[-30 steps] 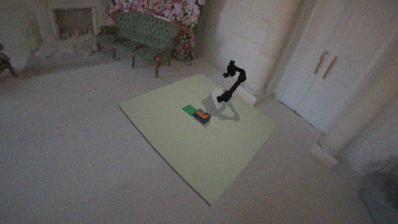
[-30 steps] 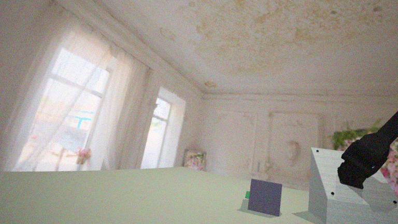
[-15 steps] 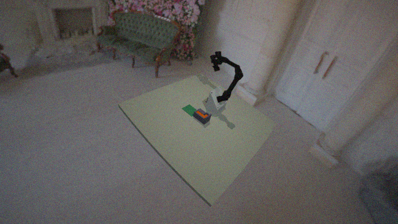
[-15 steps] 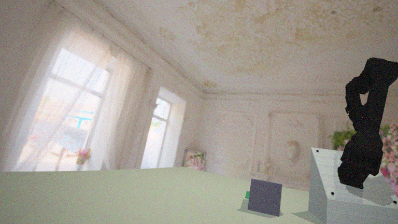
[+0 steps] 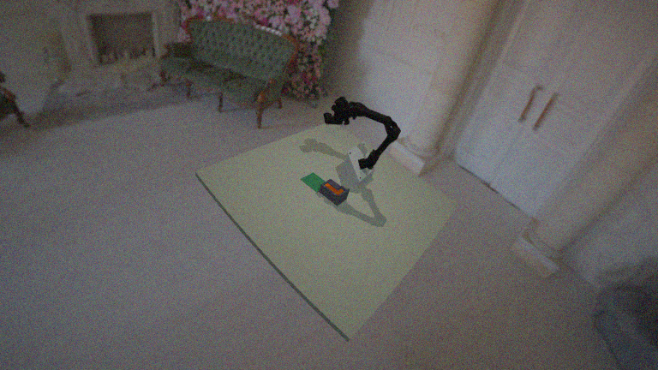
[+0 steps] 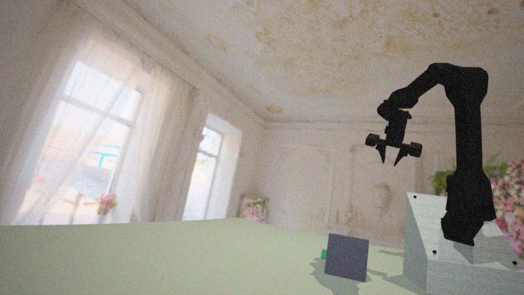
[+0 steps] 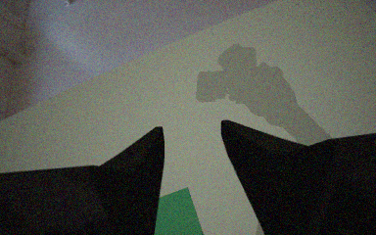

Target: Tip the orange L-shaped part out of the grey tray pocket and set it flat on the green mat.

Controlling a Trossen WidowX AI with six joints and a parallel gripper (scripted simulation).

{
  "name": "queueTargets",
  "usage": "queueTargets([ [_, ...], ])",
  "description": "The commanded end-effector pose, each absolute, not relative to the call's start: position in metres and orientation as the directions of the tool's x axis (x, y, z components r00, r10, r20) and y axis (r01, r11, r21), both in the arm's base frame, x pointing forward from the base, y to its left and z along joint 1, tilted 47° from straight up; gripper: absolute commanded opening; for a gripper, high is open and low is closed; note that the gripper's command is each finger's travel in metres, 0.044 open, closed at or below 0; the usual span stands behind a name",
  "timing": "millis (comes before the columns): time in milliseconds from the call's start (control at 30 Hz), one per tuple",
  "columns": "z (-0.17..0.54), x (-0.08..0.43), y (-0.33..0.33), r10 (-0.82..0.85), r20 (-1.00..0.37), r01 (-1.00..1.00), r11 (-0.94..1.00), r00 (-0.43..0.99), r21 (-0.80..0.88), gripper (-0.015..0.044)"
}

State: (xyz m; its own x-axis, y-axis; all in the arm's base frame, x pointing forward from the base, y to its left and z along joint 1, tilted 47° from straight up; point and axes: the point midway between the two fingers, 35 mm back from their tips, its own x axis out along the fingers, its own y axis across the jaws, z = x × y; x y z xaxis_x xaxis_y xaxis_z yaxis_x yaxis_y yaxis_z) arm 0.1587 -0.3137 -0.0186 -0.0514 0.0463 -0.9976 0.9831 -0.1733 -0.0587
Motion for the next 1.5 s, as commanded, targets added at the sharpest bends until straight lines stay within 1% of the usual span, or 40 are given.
queueTargets([
  [0,-0.011,0.200,-0.265,0.140,-0.990,0.994,0.107,0.000,0.015,0.0180],
  [67,-0.005,0.222,-0.232,0.201,-0.979,0.964,0.256,0.020,0.072,0.0180],
  [133,0.002,0.243,-0.195,0.276,-0.960,0.891,0.425,0.038,0.157,0.0180],
  [233,0.015,0.267,-0.135,0.398,-0.916,0.710,0.634,0.040,0.306,0.0180],
  [300,0.025,0.276,-0.093,0.478,-0.878,0.557,0.723,0.024,0.408,0.0180],
  [367,0.036,0.280,-0.053,0.553,-0.833,0.389,0.769,-0.005,0.507,0.0180],
  [433,0.048,0.279,-0.013,0.621,-0.783,0.216,0.771,-0.044,0.599,0.0180],
  [500,0.061,0.274,0.026,0.681,-0.726,0.047,0.732,-0.093,0.680,0.0180],
  [567,0.069,0.268,0.049,0.714,-0.688,-0.056,0.687,-0.129,0.724,0.0180],
  [800,0.065,0.267,0.057,0.717,-0.684,-0.069,0.682,-0.133,0.729,0.0180],
  [1000,0.022,0.258,0.104,0.720,-0.681,-0.069,0.679,-0.133,0.731,0.0180],
  [1467,0.012,0.256,0.115,0.720,-0.681,-0.069,0.679,-0.133,0.731,0.0180],
])
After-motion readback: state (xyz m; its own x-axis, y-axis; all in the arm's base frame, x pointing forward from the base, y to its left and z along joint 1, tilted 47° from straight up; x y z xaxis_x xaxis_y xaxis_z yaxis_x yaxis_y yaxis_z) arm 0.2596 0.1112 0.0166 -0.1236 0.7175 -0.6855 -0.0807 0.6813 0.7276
